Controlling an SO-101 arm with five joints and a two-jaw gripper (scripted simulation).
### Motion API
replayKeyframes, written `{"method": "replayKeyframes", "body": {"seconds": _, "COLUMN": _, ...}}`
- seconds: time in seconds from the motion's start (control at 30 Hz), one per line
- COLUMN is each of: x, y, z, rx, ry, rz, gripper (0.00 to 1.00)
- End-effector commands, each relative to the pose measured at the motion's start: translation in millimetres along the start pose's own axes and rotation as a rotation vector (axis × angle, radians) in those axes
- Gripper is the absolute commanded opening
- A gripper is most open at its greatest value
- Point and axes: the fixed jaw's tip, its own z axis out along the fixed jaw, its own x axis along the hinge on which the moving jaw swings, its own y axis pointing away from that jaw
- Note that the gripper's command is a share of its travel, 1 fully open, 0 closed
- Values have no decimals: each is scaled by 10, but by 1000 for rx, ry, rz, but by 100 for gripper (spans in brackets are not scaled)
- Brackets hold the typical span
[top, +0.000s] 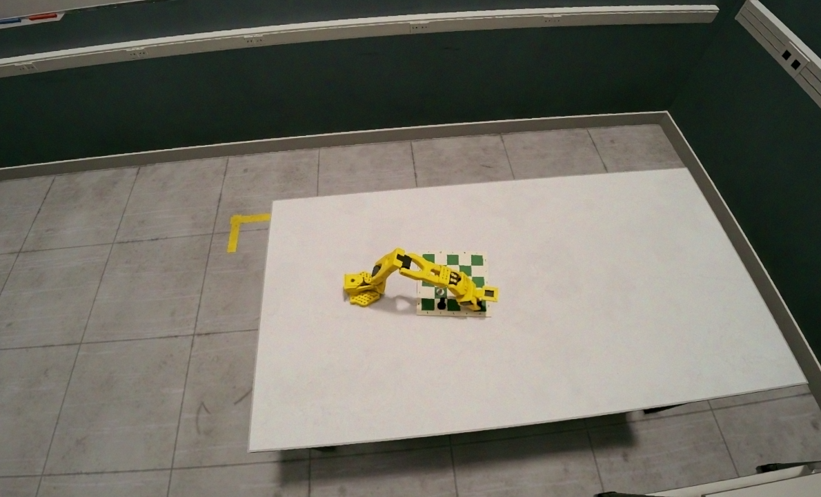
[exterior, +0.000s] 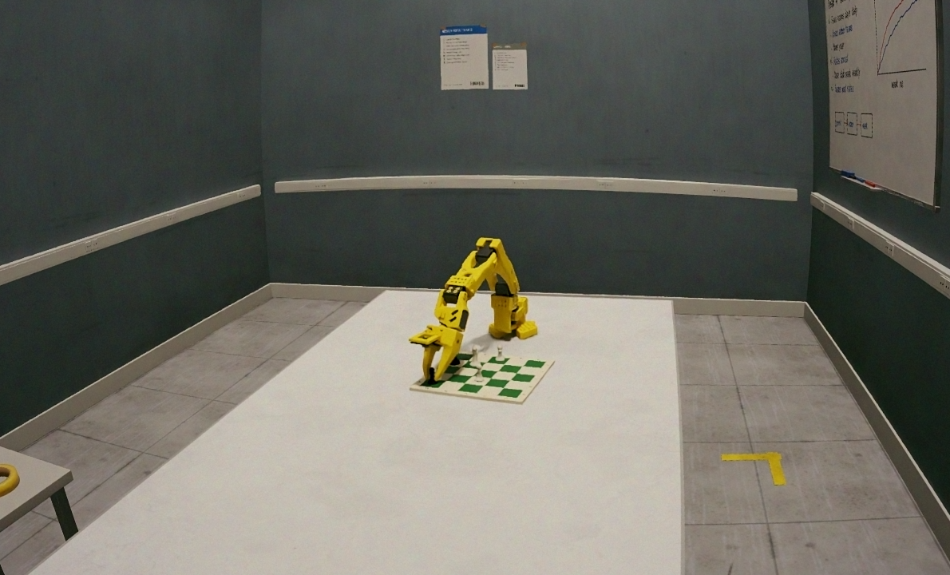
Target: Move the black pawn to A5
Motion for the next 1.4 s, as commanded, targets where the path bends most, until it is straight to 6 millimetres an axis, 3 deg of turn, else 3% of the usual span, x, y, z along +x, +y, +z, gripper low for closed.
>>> {"method": "replayKeyframes", "body": {"seconds": 0.0, "x": 62, "y": 11, "z": 12, "rx": -3, "ry": 24, "rz": 8, "gripper": 9}}
{"method": "replayKeyframes", "body": {"seconds": 1.37, "x": -239, "y": 8, "z": -475, "rx": -3, "ry": 24, "rz": 8, "gripper": 9}}
